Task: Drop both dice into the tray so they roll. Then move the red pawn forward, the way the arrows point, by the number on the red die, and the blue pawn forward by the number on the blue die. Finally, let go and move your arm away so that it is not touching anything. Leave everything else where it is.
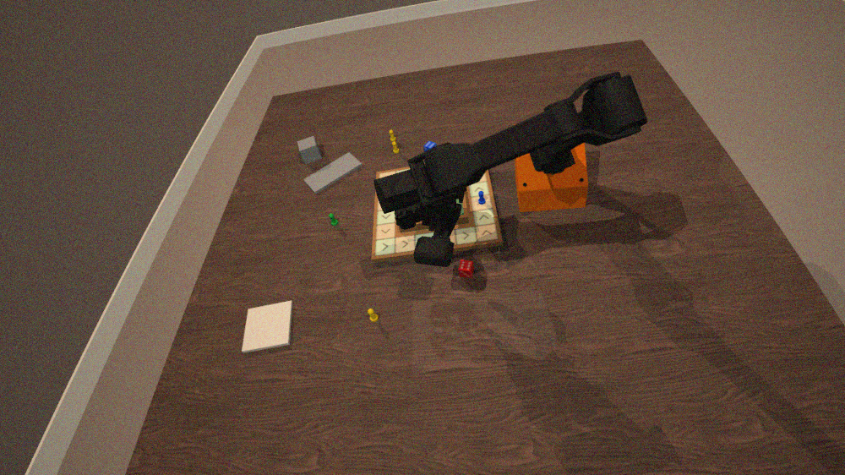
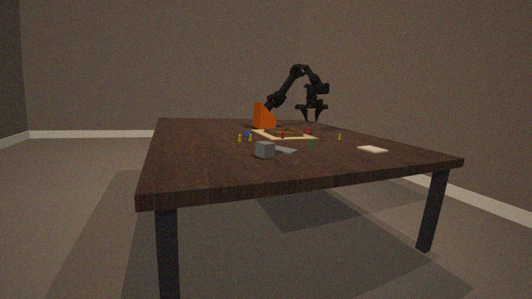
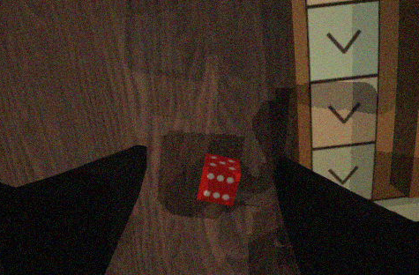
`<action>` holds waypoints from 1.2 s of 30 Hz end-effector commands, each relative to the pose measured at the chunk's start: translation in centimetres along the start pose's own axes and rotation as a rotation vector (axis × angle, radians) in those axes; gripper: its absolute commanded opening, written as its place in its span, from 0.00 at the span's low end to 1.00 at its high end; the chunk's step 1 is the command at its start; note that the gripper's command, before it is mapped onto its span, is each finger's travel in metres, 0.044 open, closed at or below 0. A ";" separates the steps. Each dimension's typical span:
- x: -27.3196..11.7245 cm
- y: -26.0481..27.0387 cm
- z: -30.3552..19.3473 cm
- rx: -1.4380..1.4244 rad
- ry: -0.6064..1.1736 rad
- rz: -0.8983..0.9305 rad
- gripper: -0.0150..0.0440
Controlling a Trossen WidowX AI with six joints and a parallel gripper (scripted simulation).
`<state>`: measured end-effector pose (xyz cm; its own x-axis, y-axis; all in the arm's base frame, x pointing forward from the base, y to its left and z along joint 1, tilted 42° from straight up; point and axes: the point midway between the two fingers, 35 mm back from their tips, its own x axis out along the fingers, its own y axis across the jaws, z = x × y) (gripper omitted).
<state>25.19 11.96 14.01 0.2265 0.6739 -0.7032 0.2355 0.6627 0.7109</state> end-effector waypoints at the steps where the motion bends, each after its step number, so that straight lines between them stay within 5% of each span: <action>1: 1.9 -0.2 -3.4 0.098 0.092 -0.060 0.72; 36: 6.1 -0.7 -4.2 0.099 0.093 -0.058 0.72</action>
<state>22.63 16.72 10.05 0.1305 0.6706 -0.7302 0.3274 0.6660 0.6702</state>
